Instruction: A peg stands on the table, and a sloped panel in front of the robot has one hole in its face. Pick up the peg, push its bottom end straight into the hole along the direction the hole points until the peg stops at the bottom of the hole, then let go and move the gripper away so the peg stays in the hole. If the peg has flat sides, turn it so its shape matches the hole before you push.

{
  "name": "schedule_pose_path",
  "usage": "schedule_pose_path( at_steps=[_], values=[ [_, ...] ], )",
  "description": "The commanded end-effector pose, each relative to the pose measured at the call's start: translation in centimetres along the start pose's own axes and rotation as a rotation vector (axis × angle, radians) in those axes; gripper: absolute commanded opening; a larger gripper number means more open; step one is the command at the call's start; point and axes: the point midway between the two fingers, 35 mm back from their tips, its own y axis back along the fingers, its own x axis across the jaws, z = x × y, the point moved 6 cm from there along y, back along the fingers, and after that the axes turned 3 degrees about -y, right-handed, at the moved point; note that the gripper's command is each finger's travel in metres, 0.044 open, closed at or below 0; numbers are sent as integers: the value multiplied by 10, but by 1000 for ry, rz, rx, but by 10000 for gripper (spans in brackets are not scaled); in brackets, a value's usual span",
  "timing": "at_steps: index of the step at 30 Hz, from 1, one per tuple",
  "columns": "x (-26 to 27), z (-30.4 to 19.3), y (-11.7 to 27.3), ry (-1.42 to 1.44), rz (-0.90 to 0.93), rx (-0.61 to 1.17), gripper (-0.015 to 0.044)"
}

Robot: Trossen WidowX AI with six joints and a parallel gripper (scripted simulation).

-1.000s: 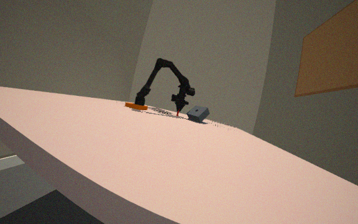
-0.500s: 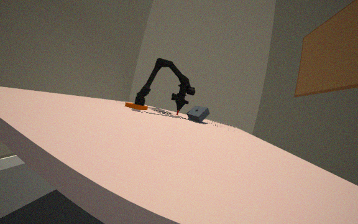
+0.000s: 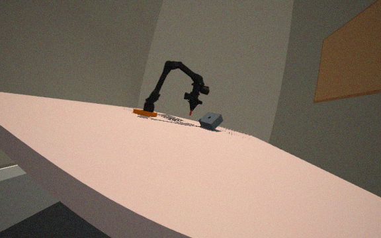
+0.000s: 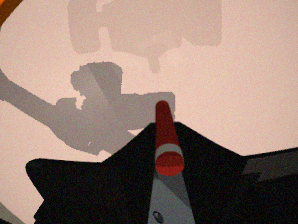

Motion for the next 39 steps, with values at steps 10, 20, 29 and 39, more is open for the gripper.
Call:
schedule_pose_path(
  at_steps=[10, 20, 29, 39],
  values=[
    [4, -3, 17, -32, -27, 0, 0],
    [10, -14, 17, -111, -74, -18, 0],
    [16, -23, 17, -181, -116, -35, 0],
    [23, -33, 18, -257, -164, -52, 0]
  ],
)
